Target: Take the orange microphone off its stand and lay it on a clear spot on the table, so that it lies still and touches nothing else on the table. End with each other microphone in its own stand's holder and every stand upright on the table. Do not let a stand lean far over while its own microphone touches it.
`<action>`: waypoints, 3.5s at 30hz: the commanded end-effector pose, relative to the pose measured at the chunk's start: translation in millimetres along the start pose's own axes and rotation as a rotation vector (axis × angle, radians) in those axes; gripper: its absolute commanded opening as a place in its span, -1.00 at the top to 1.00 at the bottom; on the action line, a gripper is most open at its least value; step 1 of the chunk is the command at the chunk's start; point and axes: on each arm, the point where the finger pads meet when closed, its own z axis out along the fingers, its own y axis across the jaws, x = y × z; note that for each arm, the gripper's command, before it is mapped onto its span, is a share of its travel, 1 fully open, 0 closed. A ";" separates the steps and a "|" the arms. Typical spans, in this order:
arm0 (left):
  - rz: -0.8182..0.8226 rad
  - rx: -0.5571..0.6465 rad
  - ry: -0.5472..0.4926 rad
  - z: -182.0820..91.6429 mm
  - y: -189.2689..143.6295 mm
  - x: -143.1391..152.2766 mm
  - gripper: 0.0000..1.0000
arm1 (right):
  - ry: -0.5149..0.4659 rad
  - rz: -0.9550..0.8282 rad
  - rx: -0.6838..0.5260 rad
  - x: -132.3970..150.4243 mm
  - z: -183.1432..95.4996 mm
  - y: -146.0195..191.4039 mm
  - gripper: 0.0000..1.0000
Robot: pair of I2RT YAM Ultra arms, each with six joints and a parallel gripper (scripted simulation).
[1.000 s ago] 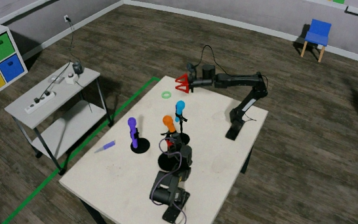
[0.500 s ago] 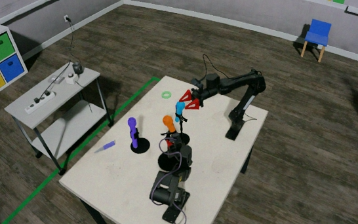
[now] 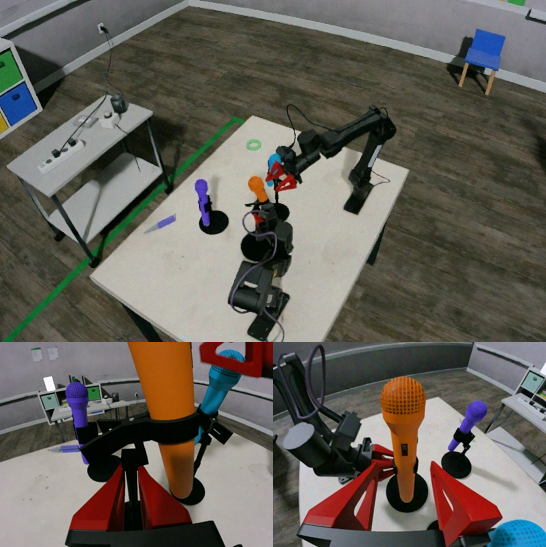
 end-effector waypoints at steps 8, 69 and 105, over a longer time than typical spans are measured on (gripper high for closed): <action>-0.095 -0.008 -0.072 -0.6 -2.0 -33.4 1.00 | 0.032 -0.006 0.000 8.9 0.7 -4.3 -0.25; 0.017 -0.005 0.012 -0.8 0.2 2.8 1.00 | -0.065 -0.012 -0.010 -28.3 39.0 4.4 1.00; 0.257 -0.022 0.200 -6.4 18.7 81.0 1.00 | -0.016 -0.003 0.003 -27.4 44.1 0.2 1.00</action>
